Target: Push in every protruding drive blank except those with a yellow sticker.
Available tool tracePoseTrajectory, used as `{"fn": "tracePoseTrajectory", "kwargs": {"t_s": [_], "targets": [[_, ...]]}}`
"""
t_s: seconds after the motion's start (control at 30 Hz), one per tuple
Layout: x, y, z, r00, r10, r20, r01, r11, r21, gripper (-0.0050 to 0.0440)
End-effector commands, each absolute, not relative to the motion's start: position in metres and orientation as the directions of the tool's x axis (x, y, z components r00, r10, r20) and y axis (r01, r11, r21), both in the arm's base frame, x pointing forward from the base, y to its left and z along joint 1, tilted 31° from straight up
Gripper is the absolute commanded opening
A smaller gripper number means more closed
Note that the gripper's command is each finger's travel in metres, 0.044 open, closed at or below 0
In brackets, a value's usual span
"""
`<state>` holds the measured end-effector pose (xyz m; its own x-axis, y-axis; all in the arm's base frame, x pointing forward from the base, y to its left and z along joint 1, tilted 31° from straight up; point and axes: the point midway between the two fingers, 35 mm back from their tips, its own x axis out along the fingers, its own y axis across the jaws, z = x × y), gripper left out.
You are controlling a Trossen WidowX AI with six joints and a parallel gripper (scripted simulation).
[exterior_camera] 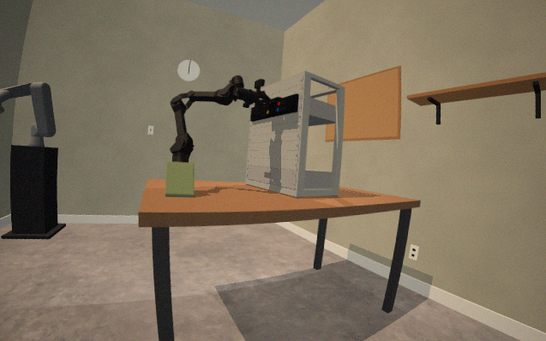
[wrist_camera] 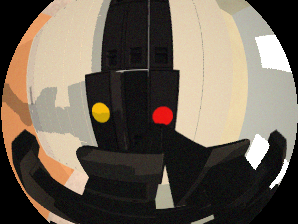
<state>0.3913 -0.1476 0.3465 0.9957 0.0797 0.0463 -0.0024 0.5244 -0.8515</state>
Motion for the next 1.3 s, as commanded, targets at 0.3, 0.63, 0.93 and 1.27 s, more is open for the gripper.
{"fn": "tracePoseTrajectory", "kwargs": {"t_s": [0.3,0.63,0.93,1.27], "targets": [[0.3935,-0.1475,0.3599,0.995,0.077,0.071,0.022,0.509,-0.861,0.0],[0.3935,-0.1475,0.3599,0.995,0.077,0.071,0.022,0.509,-0.861,0.0],[0.3935,-0.1475,0.3599,0.995,0.077,0.071,0.022,0.509,-0.861,0.0],[0.3994,-0.1471,0.362,0.995,0.077,0.071,0.022,0.509,-0.861,0.0]]}}
